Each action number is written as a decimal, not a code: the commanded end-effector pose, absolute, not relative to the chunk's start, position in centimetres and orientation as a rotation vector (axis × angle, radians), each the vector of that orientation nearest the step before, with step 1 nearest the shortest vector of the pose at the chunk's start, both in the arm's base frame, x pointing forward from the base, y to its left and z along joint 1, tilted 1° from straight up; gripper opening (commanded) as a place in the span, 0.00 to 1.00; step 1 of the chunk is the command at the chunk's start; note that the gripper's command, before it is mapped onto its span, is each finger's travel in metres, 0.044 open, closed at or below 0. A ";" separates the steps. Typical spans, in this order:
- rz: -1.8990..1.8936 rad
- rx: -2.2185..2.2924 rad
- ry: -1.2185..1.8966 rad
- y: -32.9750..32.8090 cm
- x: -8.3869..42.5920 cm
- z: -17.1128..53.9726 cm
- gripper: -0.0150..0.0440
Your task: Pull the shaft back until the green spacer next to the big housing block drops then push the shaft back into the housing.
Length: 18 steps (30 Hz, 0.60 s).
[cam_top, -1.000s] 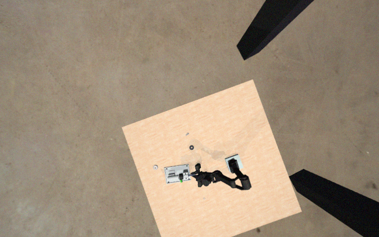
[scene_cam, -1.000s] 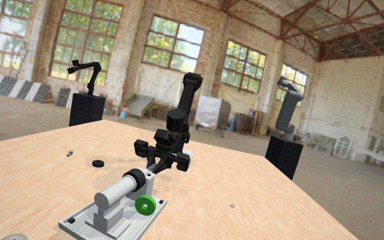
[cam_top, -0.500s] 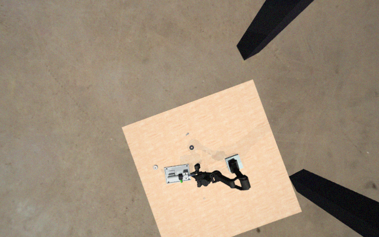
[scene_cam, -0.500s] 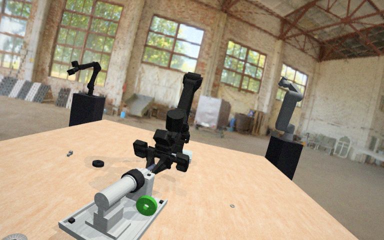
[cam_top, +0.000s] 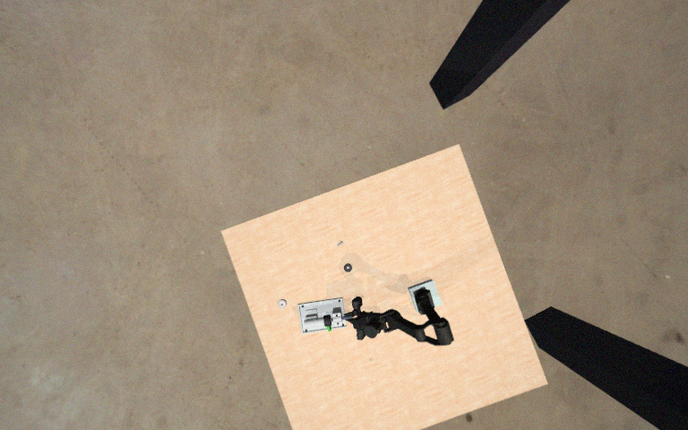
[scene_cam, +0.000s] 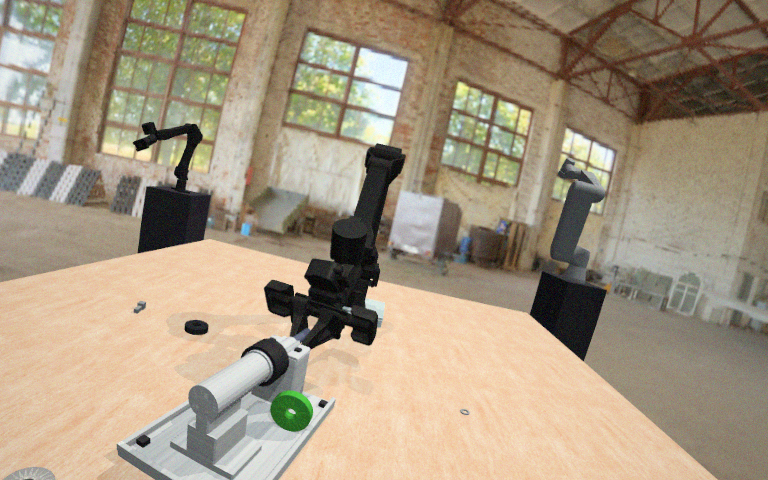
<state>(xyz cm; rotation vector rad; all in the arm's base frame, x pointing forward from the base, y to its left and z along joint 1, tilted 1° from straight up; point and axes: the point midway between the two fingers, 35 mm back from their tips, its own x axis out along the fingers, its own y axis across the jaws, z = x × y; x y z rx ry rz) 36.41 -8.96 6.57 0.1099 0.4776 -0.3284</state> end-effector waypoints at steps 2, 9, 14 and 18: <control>-0.328 0.108 0.479 -9.1 36.7 6.5 0.25; -0.328 0.108 0.479 -9.1 37.0 6.5 0.25; -0.328 0.108 0.478 -9.2 37.1 6.6 0.25; -0.328 0.108 0.478 -9.3 37.3 6.6 0.25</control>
